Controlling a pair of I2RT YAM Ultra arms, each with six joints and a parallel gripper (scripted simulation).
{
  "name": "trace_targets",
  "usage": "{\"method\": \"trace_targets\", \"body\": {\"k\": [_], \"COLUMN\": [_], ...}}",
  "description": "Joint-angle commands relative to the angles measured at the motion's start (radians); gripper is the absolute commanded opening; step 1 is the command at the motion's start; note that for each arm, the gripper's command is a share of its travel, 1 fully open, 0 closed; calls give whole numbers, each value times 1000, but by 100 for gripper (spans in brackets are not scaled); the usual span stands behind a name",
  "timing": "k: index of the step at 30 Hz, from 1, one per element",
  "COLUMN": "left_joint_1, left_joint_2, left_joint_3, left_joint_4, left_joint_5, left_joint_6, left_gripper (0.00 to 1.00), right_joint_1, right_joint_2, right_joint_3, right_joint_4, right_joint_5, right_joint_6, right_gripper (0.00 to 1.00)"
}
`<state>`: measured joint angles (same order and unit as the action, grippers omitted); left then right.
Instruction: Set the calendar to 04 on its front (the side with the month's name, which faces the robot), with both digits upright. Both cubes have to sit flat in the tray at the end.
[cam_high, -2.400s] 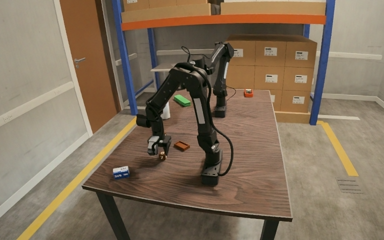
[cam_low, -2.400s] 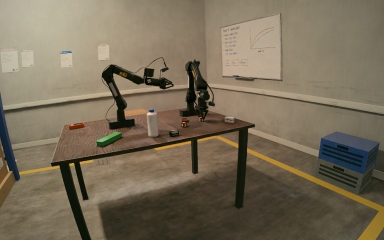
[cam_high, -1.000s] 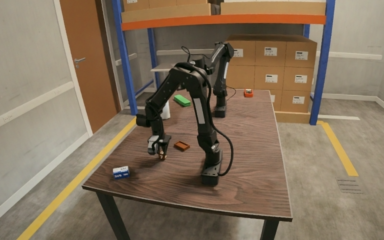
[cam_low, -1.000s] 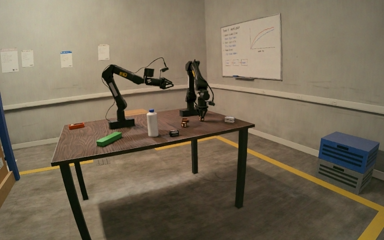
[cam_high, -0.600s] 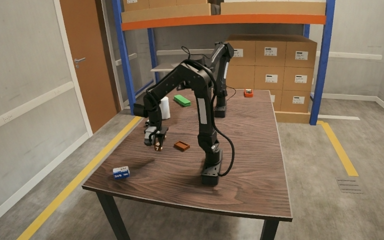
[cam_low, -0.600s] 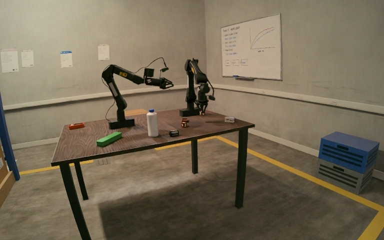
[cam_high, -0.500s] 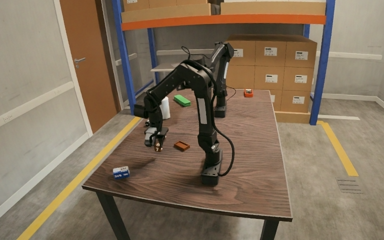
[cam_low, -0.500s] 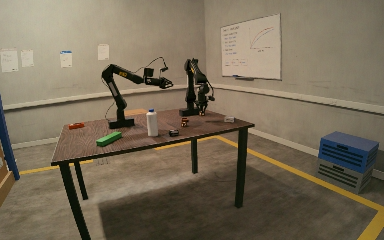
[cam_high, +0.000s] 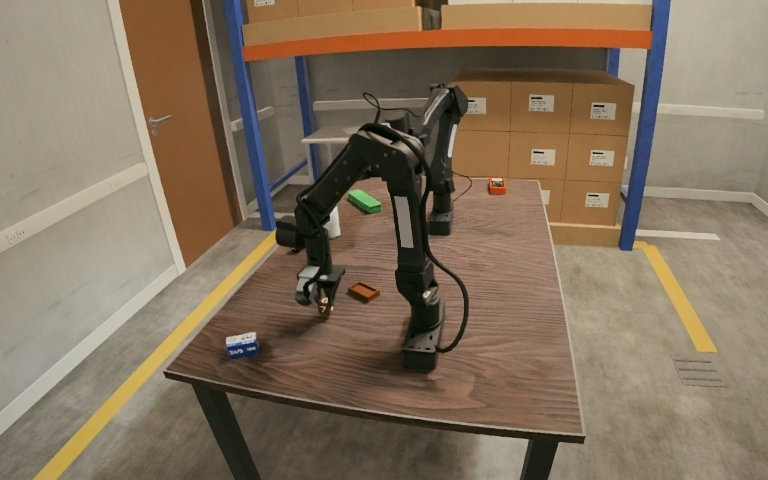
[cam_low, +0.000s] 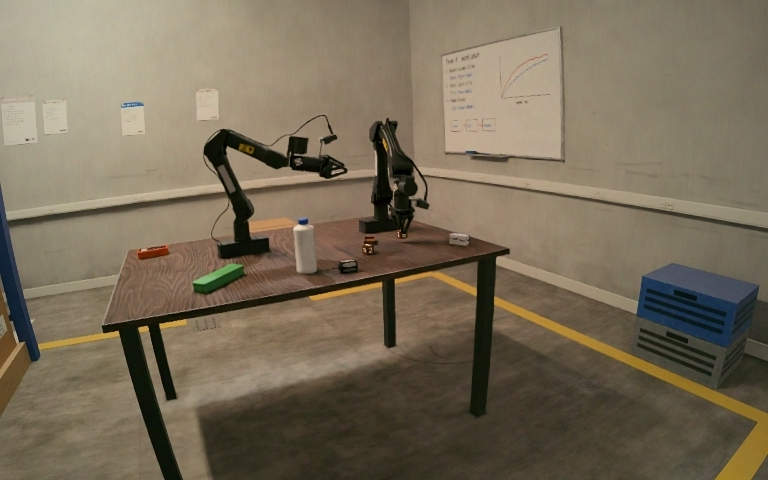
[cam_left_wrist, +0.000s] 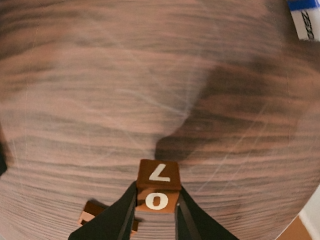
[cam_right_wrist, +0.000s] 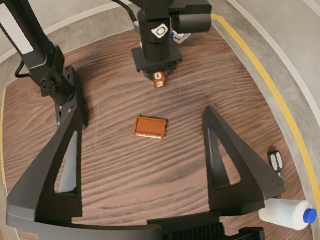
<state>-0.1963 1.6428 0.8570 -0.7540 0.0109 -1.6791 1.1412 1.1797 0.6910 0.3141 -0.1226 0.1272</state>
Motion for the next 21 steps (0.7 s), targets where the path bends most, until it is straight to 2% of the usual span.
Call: {"method": "trace_targets", "body": {"k": [1, 2, 7, 17, 19, 21], "left_joint_1": [-7, -7, -9, 1, 1, 5], "left_joint_2": [5, 5, 14, 20, 20, 22], "left_joint_3": [6, 6, 18, 24, 24, 26], "left_joint_4": [12, 12, 11, -9, -9, -13], "left_joint_5": [0, 0, 3, 9, 9, 10], "left_joint_6": [106, 106, 371, 784, 784, 881], "left_gripper": [26, 26, 26, 26, 26, 26], "right_joint_1": [1, 1, 1, 1, 1, 1], "right_joint_2": [-4, -4, -4, -4, -4, -4], "right_joint_3": [30, 30, 30, 30, 30, 30], "right_joint_4": [28, 28, 28, 28, 28, 28], "right_joint_5": [2, 2, 2, 2, 2, 2], "right_joint_6": [-5, -5, -5, -5, -5, -5], "right_gripper": [100, 100, 100, 100, 100, 100]}}
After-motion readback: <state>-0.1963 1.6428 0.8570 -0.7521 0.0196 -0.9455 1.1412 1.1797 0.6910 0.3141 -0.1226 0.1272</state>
